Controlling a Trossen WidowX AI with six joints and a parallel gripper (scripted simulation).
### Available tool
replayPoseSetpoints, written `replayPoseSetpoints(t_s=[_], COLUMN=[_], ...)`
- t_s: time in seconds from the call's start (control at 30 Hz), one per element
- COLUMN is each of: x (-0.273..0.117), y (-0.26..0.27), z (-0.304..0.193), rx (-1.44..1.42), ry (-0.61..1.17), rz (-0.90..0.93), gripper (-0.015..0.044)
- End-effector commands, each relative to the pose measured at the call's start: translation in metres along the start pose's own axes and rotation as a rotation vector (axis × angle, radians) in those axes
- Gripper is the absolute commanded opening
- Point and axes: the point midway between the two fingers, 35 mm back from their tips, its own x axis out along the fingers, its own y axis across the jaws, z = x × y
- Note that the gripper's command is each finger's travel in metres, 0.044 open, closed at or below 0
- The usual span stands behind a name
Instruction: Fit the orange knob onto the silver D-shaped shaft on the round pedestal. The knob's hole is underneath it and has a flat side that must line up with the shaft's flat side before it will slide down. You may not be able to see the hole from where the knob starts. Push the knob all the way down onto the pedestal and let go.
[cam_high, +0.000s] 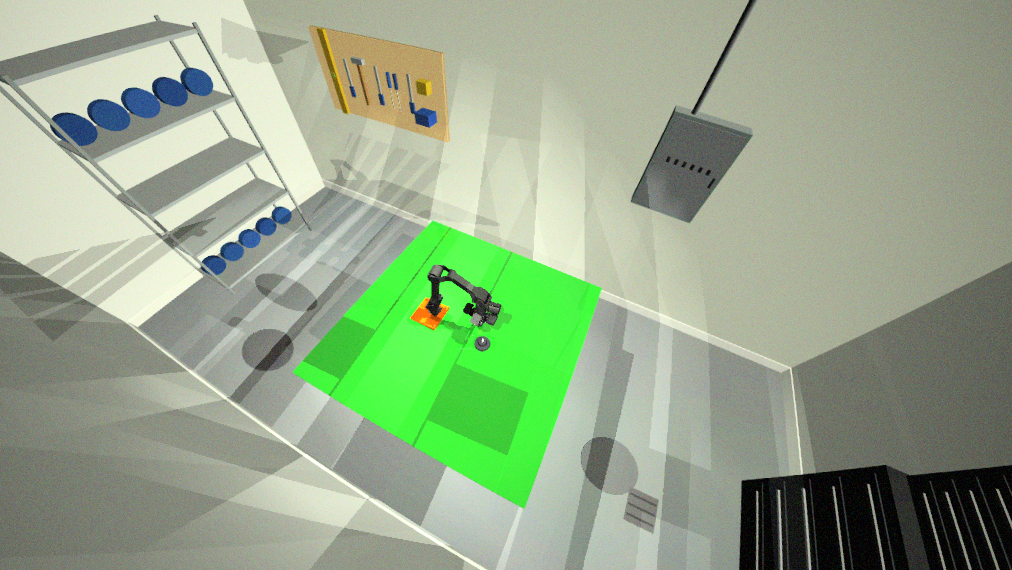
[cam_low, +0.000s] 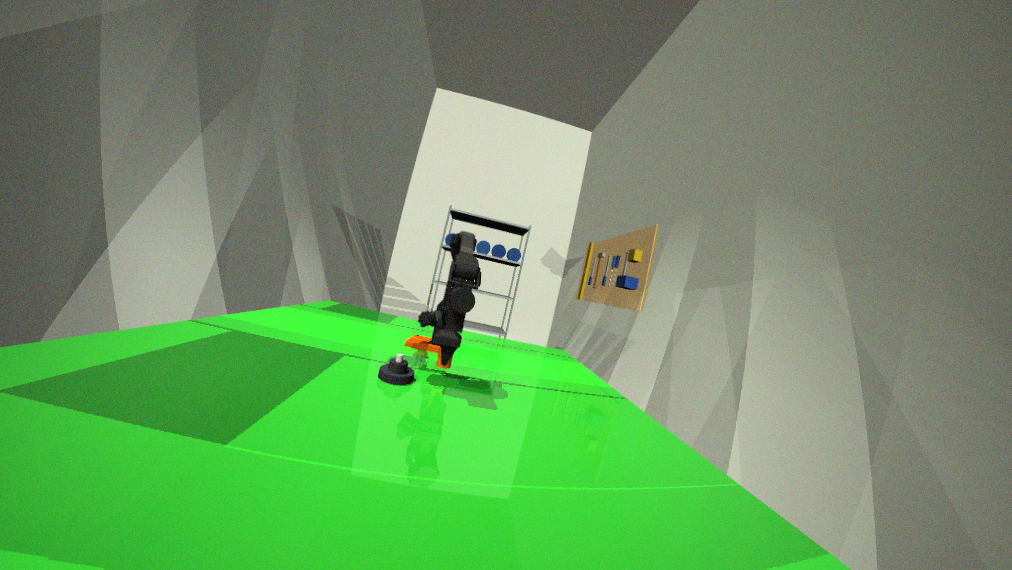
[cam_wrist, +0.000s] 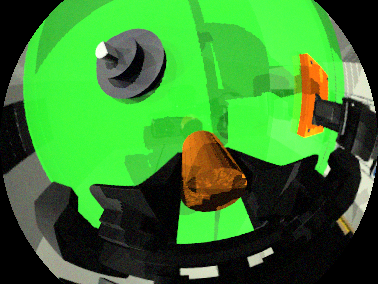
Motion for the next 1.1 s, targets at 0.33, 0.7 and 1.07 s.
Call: replayPoseSetpoints(t_s=[0.33, 0.7, 1.07], x=[-0.084, -0.108, -0.123], y=[-0.004, -0.012, -0.016], z=[-0.006, -0.008, -0.017], rx=[0.008, 0.013, 0.008], ry=[0.003, 0.002, 0.0], rz=[0.026, 0.031, 0.224], gripper=[0.0, 0.0, 0.0])
